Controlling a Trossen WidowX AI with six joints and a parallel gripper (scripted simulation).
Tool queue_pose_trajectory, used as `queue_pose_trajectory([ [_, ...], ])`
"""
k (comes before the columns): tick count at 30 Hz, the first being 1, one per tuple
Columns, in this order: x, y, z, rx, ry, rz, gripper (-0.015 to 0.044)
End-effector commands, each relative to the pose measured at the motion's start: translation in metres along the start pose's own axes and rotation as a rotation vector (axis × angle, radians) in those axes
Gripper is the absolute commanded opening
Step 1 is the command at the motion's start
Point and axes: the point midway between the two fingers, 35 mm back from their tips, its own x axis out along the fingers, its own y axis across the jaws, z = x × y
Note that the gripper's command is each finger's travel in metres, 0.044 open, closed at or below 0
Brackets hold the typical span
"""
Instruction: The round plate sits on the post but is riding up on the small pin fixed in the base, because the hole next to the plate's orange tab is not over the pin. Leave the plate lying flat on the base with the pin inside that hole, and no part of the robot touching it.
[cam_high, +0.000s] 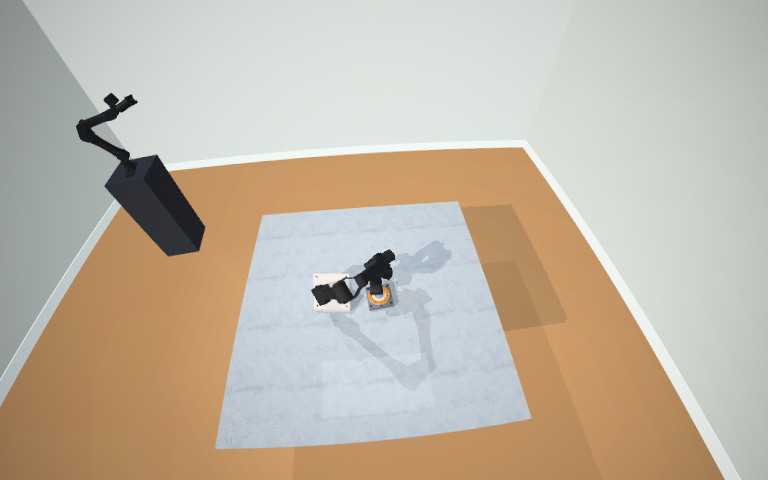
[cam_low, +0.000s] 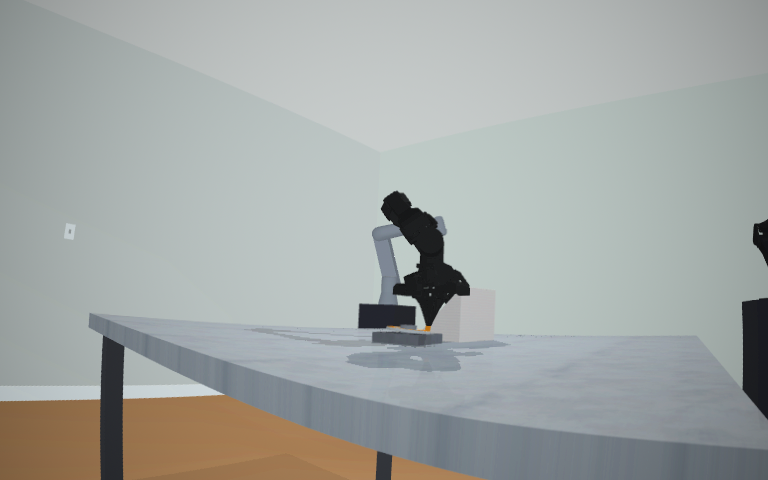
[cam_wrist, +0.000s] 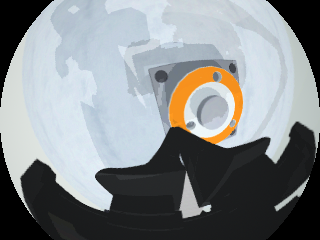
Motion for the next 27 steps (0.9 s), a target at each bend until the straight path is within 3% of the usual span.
queue_pose_trajectory([
  [1, 0.003, -0.001, -0.008, -0.009, 0.02, -0.004, 0.0],
  [27, 0.0029, -0.0036, -0.0138, -0.009, 0.02, -0.004, 0.0],
])
